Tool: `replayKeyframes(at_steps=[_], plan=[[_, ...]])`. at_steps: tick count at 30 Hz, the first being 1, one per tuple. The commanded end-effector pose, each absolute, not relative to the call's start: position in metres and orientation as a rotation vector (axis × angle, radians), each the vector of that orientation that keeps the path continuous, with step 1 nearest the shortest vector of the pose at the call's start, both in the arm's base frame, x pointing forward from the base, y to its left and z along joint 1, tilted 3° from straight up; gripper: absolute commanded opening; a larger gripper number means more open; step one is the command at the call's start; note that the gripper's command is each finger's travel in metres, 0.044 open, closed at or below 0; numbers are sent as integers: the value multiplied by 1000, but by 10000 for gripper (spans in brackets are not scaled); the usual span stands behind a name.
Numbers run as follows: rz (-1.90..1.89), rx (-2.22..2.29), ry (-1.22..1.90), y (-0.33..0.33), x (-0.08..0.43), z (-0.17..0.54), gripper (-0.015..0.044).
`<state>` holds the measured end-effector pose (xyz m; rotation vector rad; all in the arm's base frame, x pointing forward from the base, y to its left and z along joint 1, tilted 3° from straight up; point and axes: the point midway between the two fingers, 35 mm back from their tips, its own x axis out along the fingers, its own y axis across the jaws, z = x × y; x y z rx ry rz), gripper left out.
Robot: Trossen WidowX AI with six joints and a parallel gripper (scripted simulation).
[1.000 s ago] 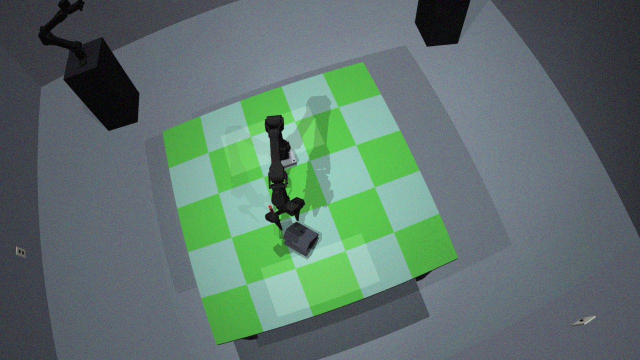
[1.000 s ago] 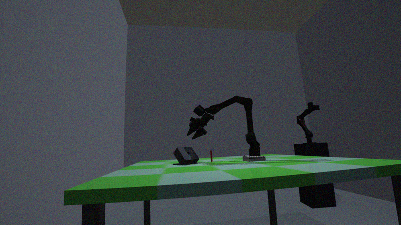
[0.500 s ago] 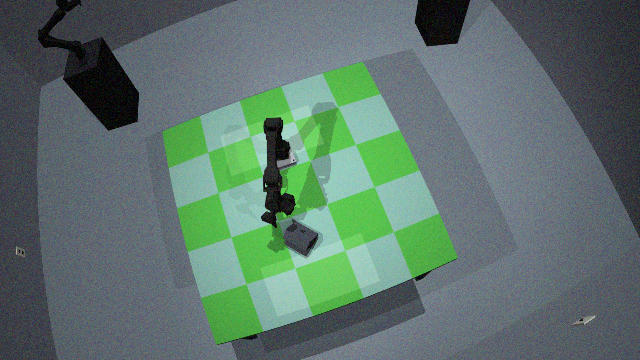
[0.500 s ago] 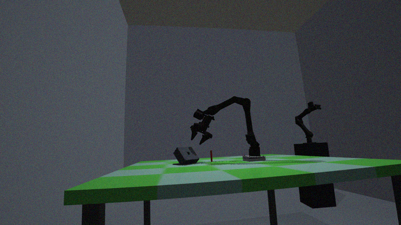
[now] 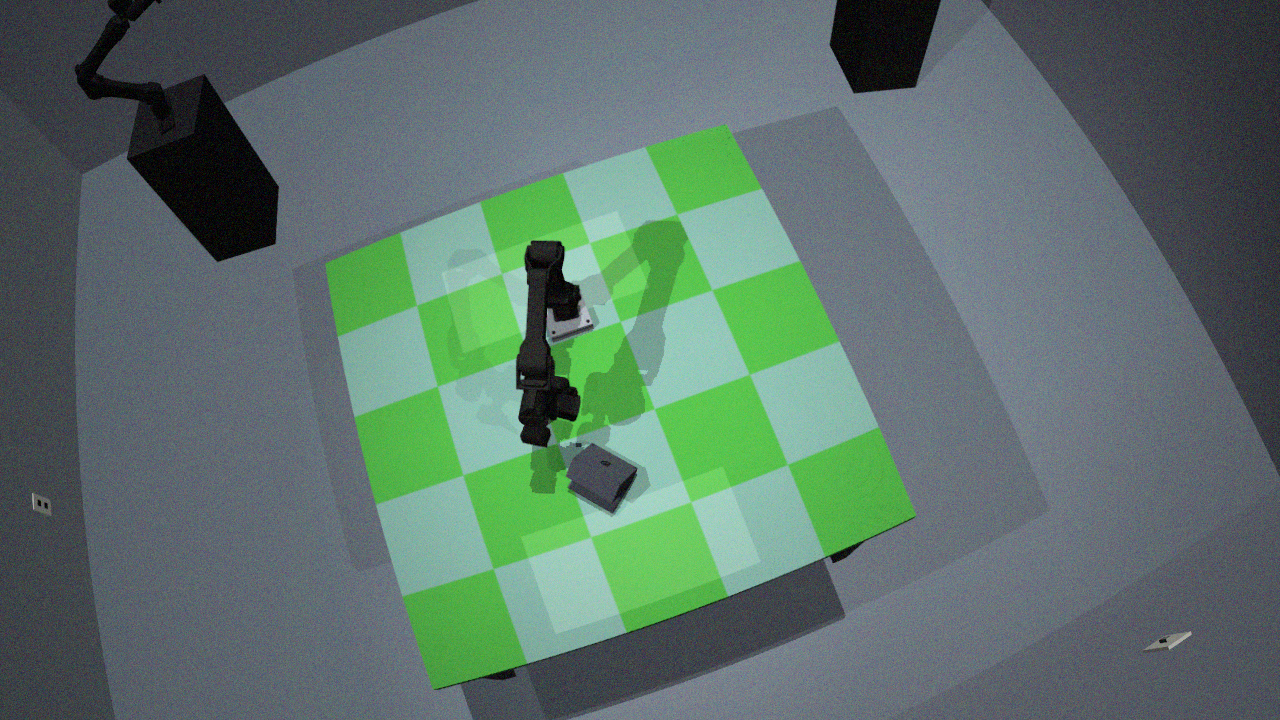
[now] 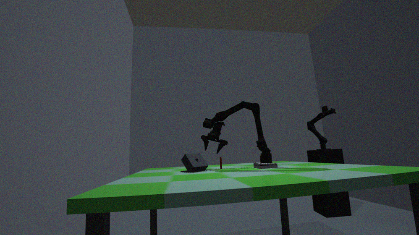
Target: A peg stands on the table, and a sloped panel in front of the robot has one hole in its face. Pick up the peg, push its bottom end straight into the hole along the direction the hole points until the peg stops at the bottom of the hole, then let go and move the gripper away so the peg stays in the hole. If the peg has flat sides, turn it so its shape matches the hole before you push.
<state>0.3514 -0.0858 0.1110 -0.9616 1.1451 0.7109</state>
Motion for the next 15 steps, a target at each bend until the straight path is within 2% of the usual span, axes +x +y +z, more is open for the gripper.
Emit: replayKeyframes(at_steps=[1, 15], plan=[[783, -1001, 1177, -91, 342, 106, 440], [1118, -1123, 1240, -107, 303, 97, 440]])
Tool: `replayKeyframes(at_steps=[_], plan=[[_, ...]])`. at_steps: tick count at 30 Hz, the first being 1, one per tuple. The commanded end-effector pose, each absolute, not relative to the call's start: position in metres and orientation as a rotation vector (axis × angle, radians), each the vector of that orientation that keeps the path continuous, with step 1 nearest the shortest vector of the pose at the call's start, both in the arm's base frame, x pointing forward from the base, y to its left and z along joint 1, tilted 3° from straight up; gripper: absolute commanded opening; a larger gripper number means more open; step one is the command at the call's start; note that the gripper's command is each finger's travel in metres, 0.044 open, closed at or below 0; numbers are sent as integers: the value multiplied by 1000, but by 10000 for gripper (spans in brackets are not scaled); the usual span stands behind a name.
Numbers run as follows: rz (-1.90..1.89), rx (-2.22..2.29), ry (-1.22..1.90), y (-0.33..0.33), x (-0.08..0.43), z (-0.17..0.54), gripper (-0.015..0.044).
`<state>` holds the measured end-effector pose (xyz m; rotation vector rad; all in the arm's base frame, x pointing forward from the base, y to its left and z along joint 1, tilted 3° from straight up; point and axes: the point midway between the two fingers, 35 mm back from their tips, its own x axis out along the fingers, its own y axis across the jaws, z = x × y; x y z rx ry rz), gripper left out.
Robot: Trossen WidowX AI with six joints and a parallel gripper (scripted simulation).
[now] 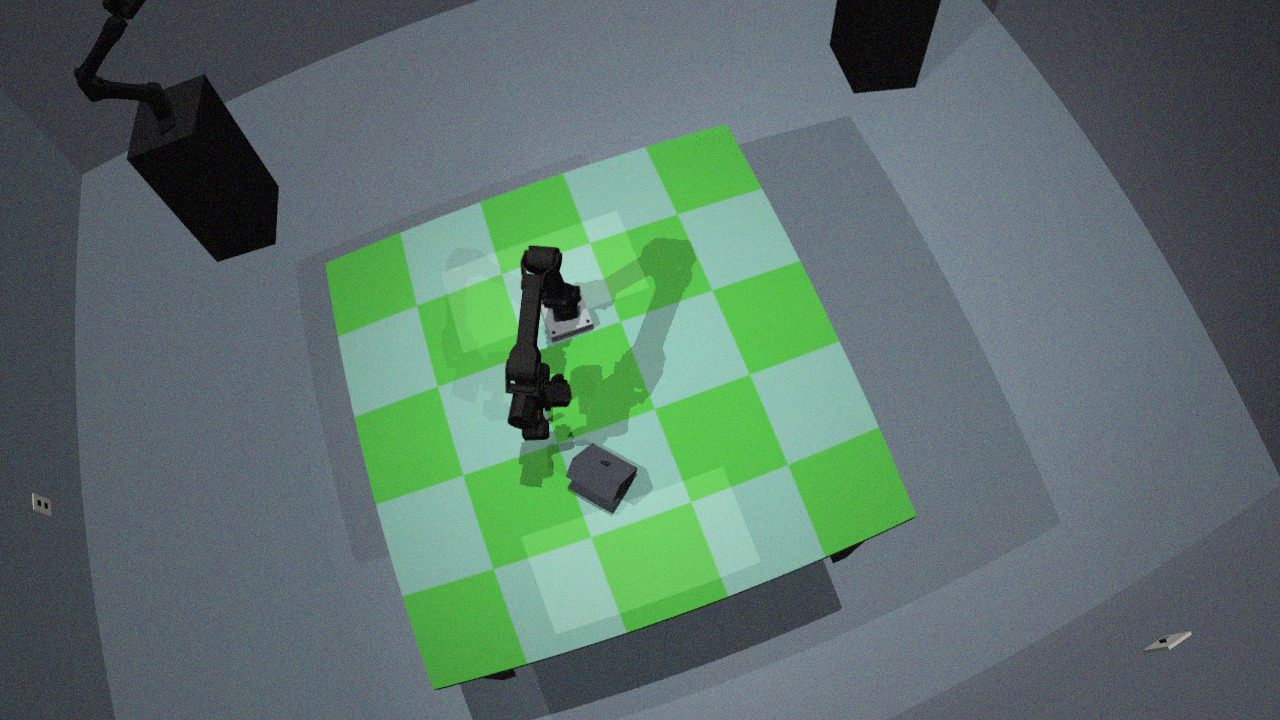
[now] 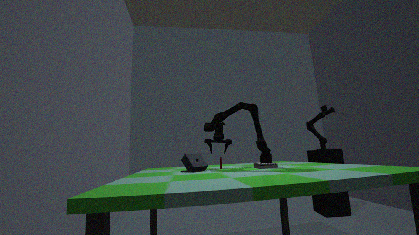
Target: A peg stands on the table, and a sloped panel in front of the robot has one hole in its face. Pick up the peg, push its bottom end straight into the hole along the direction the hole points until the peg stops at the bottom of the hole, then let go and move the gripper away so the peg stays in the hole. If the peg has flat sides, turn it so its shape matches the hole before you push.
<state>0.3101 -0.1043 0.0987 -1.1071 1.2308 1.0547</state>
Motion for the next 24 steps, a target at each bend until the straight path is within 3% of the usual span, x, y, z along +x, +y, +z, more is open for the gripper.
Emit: replayKeyframes(at_steps=[1, 24], plan=[[1144, -1129, 1241, -108, 301, 97, 440], [1183, -1138, 1241, -110, 298, 71, 440]])
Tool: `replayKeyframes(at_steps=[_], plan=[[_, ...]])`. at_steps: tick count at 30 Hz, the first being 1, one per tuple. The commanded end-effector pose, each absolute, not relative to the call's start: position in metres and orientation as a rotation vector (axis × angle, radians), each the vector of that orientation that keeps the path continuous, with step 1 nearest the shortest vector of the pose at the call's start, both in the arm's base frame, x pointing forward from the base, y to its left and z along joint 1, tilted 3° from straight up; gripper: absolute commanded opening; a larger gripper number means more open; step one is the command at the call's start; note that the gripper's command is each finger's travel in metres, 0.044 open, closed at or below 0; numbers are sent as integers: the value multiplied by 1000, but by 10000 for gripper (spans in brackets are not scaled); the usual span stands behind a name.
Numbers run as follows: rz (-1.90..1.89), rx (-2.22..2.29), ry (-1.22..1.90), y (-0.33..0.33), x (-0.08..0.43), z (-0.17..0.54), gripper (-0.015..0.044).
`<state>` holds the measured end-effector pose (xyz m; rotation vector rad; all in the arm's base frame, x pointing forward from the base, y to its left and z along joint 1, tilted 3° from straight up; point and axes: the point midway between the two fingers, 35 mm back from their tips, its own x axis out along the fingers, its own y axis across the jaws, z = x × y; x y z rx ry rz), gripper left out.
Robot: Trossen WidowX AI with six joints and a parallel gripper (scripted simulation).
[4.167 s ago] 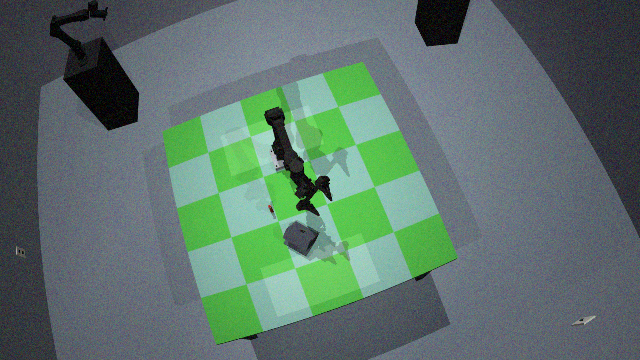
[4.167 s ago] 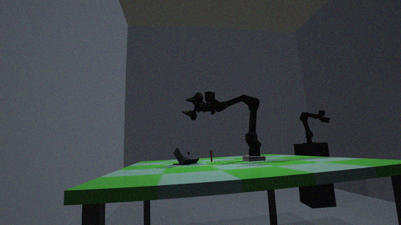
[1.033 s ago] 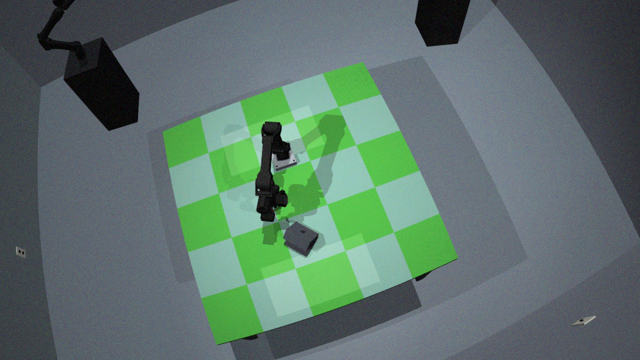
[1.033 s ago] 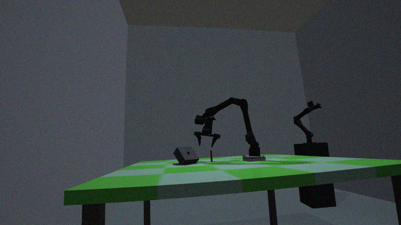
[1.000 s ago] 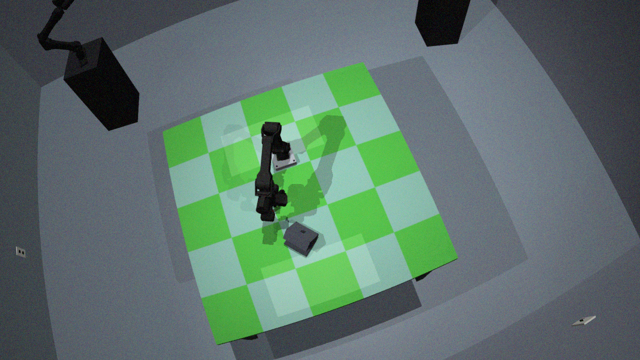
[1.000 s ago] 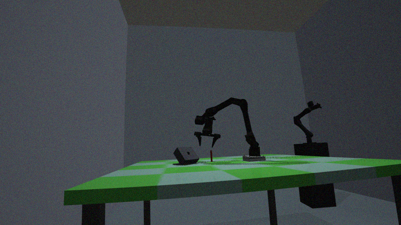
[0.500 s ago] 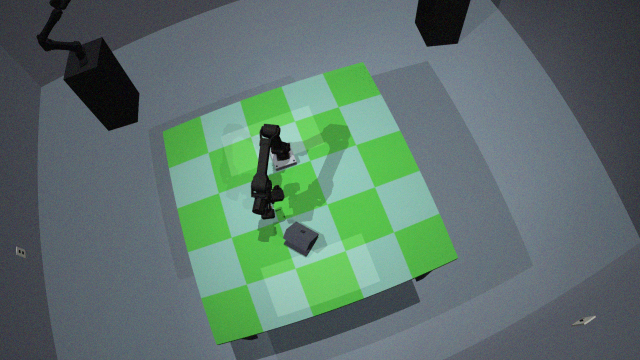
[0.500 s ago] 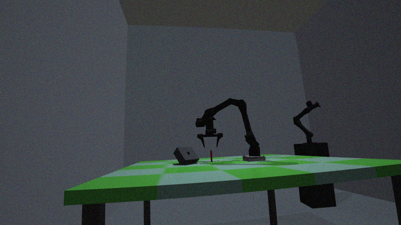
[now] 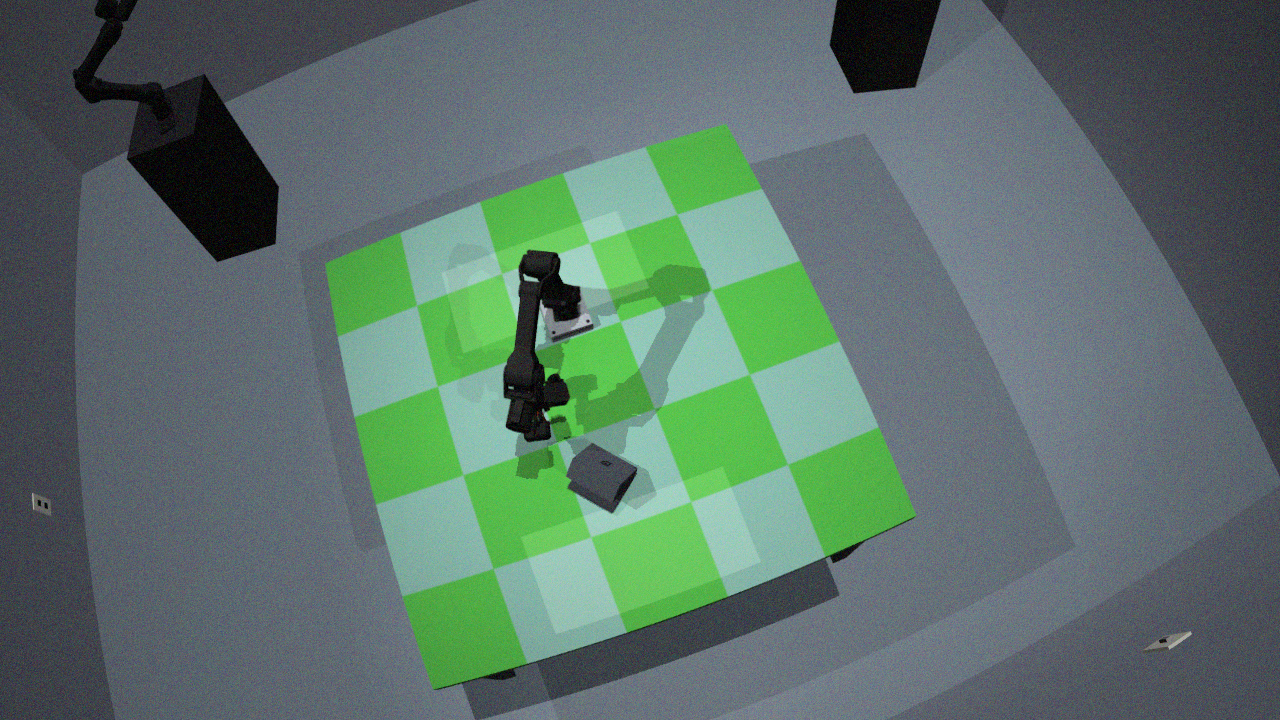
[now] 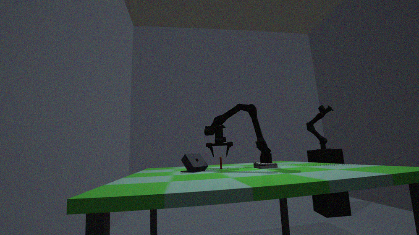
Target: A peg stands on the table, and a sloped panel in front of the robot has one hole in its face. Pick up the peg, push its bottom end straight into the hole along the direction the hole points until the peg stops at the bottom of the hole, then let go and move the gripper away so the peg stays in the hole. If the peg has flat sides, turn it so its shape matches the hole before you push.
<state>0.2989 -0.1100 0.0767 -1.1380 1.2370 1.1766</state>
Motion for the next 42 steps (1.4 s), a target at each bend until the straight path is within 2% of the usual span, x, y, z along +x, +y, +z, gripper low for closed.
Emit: replayKeyframes(at_steps=[1, 26, 41, 42], plan=[[1183, -1138, 1241, -110, 298, 69, 440], [1183, -1138, 1242, -109, 295, 33, 440], [1181, -1137, 1238, -109, 296, 36, 46], [1181, -1137, 1238, -109, 296, 36, 40]])
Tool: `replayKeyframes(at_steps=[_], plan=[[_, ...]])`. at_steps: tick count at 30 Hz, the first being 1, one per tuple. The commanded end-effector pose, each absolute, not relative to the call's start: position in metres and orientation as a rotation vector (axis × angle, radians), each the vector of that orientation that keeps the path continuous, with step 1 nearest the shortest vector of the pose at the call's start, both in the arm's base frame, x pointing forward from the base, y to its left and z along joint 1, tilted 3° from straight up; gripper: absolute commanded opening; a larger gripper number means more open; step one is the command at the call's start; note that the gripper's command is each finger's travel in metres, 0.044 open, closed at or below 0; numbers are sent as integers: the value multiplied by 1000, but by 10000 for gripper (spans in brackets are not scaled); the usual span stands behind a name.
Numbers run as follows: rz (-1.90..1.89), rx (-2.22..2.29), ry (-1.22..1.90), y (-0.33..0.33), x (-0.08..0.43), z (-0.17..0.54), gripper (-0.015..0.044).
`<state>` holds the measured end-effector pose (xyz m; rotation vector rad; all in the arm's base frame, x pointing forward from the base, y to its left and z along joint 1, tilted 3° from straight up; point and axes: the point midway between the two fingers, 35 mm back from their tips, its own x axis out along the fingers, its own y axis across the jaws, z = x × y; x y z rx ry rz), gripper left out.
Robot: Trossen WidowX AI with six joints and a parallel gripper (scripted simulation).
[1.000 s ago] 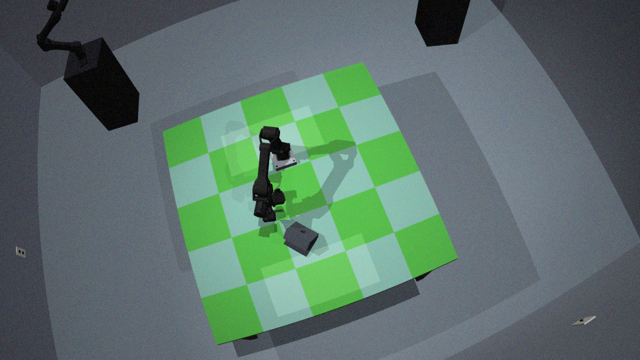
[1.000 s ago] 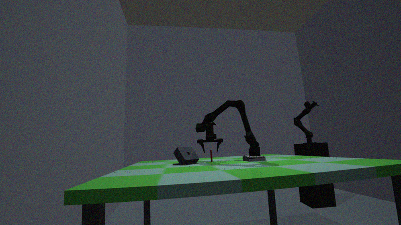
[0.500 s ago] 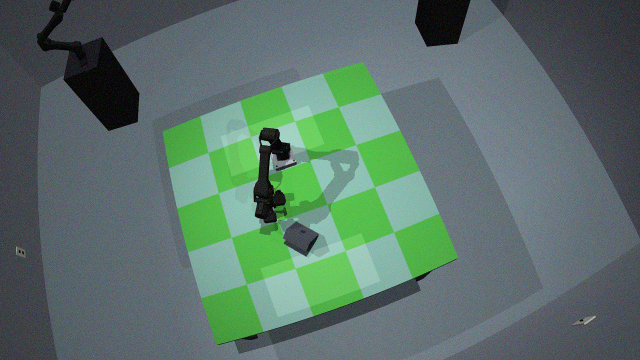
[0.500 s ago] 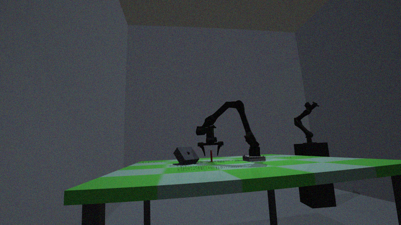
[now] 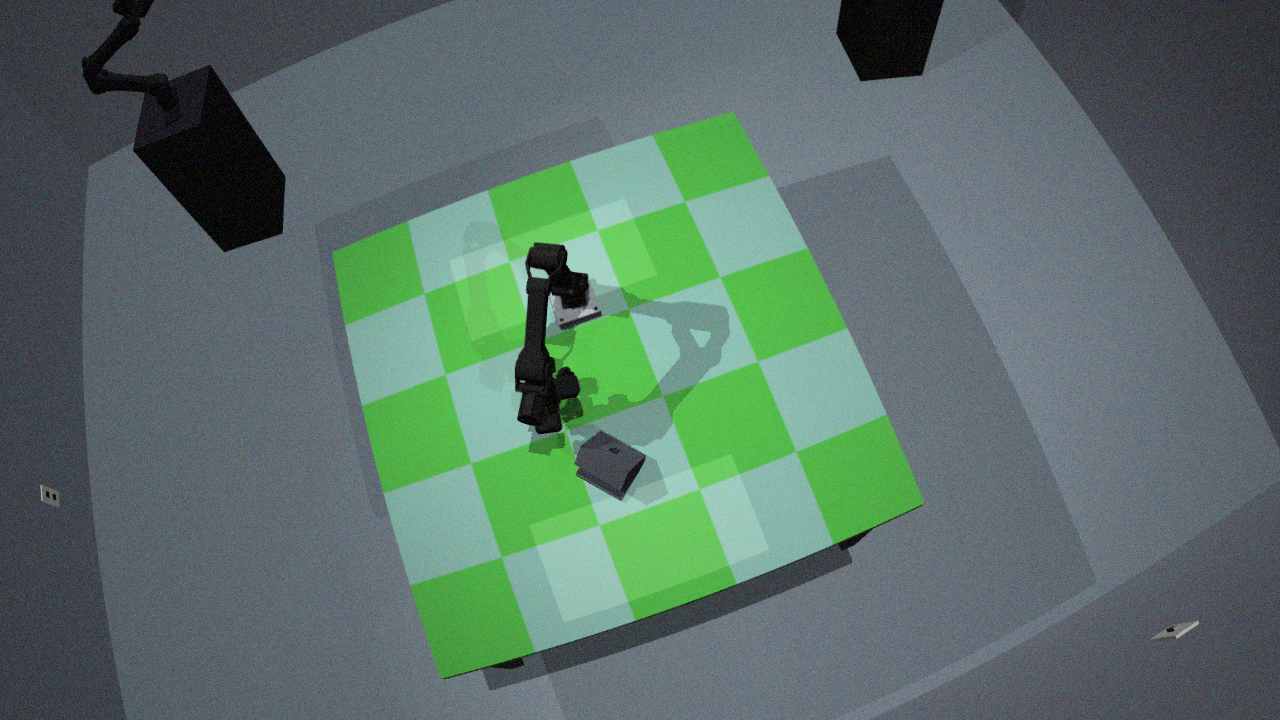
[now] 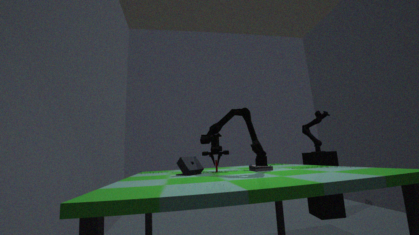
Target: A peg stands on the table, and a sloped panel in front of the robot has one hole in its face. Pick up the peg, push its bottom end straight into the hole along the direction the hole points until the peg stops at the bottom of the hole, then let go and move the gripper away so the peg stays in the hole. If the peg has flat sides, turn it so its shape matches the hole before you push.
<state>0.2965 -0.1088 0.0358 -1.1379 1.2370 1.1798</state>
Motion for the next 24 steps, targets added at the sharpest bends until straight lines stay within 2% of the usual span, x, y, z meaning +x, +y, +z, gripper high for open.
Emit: replayKeyframes(at_steps=[1, 6, 24], plan=[[1181, -1137, 1238, -109, 296, 36, 33], [1181, -1137, 1238, -109, 296, 36, 0], [1182, -1138, 1240, -111, 302, 93, 0]])
